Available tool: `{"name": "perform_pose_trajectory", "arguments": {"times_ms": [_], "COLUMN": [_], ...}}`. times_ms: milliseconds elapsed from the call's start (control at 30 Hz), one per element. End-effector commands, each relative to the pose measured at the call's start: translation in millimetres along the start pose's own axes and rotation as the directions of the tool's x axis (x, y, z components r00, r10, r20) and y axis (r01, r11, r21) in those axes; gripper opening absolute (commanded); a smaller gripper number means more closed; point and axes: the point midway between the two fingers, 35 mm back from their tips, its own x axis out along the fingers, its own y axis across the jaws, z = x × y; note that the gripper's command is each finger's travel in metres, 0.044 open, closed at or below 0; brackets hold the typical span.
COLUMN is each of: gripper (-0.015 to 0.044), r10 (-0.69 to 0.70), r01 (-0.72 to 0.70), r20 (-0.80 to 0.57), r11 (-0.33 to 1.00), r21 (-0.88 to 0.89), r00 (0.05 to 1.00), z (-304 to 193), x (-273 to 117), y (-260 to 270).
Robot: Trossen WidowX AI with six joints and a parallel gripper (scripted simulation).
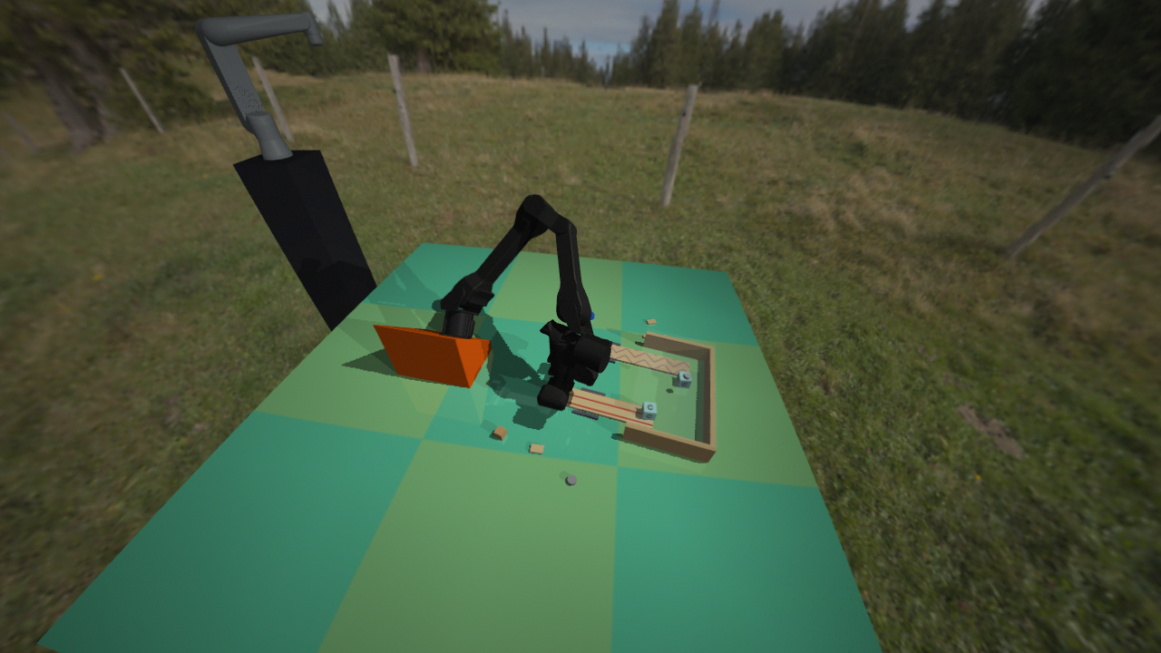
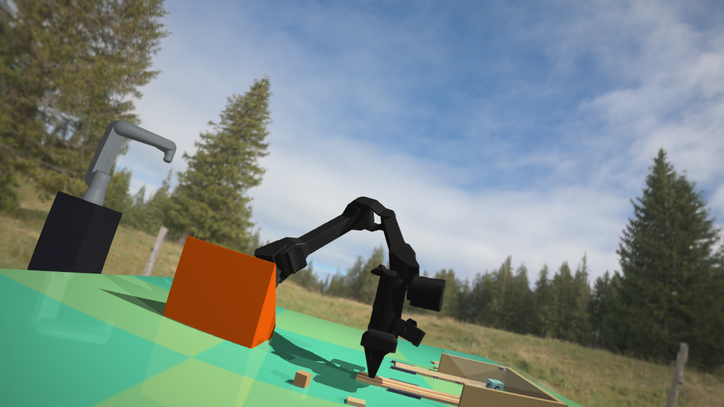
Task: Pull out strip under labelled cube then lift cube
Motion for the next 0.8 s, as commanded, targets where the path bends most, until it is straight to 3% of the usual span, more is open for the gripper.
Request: {"name": "perform_pose_trajectory", "arguments": {"times_ms": [0, 767], "gripper": [0.0, 0.0], "r10": [-0.001, -0.001], "r01": [0.001, 0.001], "r20": [-0.027, -0.028], "r11": [1.0, 1.0], "r21": [0.008, 0.009], "r00": [1.0, 1.0], "z": [-14.4, -47.4], "x": [5.1, 4.4], "y": [-0.7, -0.6]}}
